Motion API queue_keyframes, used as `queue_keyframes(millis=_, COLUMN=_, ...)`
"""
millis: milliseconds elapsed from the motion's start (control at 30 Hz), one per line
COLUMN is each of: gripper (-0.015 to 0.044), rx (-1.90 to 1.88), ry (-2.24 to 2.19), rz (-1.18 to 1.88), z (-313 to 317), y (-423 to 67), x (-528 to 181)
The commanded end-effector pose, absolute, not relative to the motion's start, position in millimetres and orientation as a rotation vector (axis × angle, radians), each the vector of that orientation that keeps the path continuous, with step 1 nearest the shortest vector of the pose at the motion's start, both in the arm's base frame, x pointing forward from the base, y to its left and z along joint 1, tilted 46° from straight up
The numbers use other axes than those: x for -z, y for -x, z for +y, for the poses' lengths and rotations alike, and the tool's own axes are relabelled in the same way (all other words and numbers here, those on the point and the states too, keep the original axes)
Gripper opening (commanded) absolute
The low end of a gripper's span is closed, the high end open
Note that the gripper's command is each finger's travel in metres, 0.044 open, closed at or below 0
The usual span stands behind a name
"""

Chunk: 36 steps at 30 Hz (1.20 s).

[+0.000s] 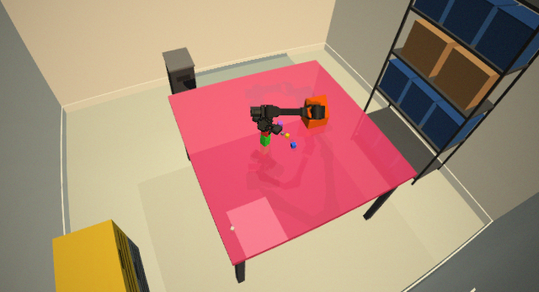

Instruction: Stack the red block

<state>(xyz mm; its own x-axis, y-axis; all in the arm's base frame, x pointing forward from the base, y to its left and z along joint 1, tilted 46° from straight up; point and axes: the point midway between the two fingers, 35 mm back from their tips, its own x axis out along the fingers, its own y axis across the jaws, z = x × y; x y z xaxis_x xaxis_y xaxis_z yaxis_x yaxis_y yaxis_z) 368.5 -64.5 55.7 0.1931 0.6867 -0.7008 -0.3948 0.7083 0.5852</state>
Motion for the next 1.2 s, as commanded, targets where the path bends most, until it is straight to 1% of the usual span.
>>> queue_keyframes(millis=0, gripper=0.0, rx=-0.776, ry=-0.309, rz=1.145, z=-63.5, y=-368.2, x=-55.3)
queue_keyframes(millis=167, gripper=0.0, rx=-0.775, ry=-0.309, rz=1.145, z=-65.0, y=-368.0, x=-56.8)
queue_keyframes(millis=733, gripper=0.044, rx=-0.775, ry=-0.303, rz=1.146, z=-64.6, y=-368.4, x=-55.6)
queue_keyframes(millis=1167, gripper=0.044, rx=-0.775, ry=-0.303, rz=1.146, z=-64.6, y=-368.4, x=-55.6)
